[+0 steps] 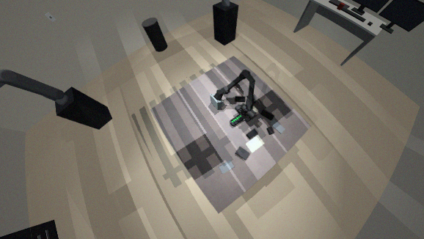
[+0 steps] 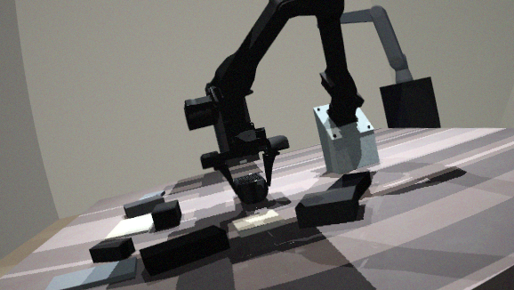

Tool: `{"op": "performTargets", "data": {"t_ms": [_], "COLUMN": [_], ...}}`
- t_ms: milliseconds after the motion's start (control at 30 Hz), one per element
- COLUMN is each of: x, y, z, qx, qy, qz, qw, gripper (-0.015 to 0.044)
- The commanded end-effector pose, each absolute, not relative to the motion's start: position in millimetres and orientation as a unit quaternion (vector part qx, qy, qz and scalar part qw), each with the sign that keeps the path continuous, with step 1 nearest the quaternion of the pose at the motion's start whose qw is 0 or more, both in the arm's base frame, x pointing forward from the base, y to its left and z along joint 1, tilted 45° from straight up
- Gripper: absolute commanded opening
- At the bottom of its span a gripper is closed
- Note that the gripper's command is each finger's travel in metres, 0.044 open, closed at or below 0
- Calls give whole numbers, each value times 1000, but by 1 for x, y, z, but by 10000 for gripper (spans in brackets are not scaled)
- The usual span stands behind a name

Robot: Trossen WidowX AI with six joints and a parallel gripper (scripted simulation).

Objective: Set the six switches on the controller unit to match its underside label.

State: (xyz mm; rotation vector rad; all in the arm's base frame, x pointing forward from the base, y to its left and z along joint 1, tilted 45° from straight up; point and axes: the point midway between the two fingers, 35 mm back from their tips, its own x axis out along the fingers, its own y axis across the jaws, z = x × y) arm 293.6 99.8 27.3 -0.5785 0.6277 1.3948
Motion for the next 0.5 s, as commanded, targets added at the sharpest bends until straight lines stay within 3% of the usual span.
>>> {"op": "performTargets", "data": {"t_ms": [0,33,167,467], "x": [293,293,294,294], "y": [100,100,100,98], "z": [27,27,27,27], "qx": [-257,-258,-258,-258], "qy": [282,281,280,280], "qz": [622,622,622,622], "qw": [684,684,684,684], "gripper": [337,337,440,440]}}
